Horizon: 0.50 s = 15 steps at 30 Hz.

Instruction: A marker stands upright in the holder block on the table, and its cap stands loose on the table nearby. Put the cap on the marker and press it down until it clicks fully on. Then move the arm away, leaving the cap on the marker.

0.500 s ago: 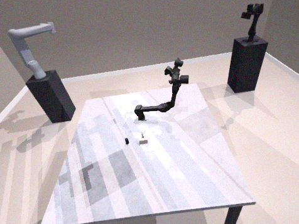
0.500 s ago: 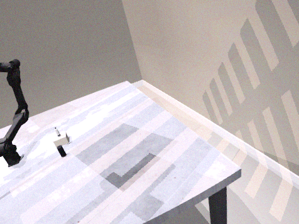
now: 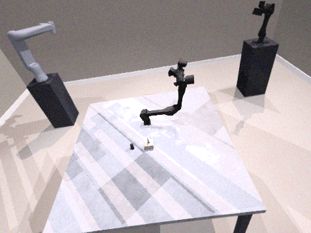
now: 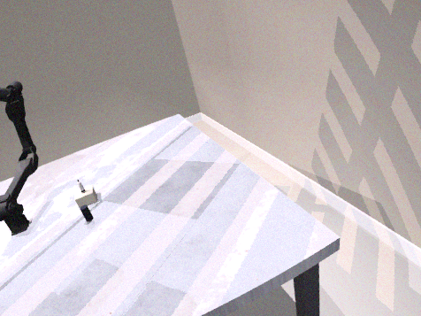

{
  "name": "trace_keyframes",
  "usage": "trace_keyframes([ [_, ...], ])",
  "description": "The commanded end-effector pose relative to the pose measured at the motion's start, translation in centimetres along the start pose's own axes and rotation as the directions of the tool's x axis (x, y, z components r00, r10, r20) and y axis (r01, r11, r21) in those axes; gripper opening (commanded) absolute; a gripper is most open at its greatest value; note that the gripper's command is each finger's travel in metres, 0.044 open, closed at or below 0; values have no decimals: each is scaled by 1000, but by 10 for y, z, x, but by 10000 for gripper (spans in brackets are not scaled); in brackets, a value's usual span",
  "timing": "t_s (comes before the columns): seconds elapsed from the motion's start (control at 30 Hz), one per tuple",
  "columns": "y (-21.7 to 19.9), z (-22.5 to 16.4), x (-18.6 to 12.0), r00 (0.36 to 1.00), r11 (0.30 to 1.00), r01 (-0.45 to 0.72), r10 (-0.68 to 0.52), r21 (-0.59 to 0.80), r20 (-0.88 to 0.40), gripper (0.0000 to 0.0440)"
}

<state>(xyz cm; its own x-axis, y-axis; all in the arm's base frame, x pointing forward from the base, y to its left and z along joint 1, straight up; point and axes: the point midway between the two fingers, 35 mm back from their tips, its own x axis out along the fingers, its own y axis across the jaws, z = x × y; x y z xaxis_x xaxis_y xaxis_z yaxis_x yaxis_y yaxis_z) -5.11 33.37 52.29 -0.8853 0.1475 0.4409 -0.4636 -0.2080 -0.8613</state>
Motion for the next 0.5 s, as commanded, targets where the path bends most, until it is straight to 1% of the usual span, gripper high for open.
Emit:
trace_keyframes([
  [0.0,-1,8,4,999,1000,15,-15,7,36,273],
  [0.47,-3,45,17,983,998,53,-57,29,176,311],
])
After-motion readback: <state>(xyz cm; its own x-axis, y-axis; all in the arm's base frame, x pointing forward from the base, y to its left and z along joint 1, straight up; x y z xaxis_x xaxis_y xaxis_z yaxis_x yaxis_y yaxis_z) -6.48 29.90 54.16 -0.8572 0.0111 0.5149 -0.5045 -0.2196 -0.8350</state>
